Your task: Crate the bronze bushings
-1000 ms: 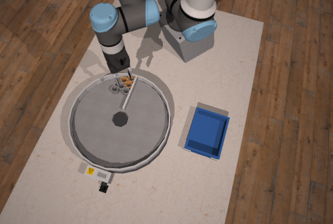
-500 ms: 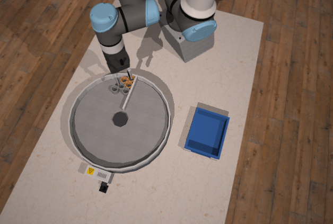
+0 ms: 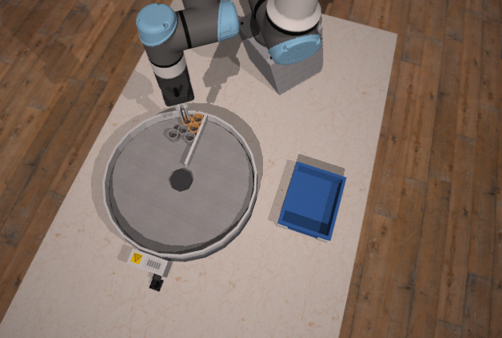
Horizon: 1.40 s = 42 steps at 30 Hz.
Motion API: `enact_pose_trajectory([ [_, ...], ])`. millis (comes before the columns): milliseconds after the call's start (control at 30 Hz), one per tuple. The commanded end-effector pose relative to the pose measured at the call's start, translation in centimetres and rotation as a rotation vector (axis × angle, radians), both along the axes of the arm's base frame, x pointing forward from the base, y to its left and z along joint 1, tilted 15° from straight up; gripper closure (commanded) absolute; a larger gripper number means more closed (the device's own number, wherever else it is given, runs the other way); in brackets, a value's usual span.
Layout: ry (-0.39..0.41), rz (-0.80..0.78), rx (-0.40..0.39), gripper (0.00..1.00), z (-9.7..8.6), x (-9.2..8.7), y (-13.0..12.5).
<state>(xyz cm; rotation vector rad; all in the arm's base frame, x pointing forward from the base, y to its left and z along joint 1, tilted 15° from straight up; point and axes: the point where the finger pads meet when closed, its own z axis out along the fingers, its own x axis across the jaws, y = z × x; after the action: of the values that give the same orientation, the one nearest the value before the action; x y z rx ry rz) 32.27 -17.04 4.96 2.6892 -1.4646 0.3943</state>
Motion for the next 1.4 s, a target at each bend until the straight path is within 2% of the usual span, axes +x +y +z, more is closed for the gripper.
enact_pose_trajectory([
  [0,-0.007,-0.034,0.006,0.73,-0.3,-0.2,-0.4],
  [133,-0.030,-0.169,0.033,0.73,-1.7,-1.2,-1.8],
  [533,-0.030,-0.169,0.033,0.73,-1.7,-1.2,-1.8],
  [700,-0.059,-0.335,0.068,0.73,-3.4,-2.3,-3.5],
  [1100,-0.059,-0.335,0.068,0.73,-3.4,-2.3,-3.5],
  [1133,-0.057,-0.332,0.068,0.58,-3.4,-2.3,-3.4],
  [1367,-0.057,-0.332,0.068,0.58,-3.4,-2.3,-3.4],
])
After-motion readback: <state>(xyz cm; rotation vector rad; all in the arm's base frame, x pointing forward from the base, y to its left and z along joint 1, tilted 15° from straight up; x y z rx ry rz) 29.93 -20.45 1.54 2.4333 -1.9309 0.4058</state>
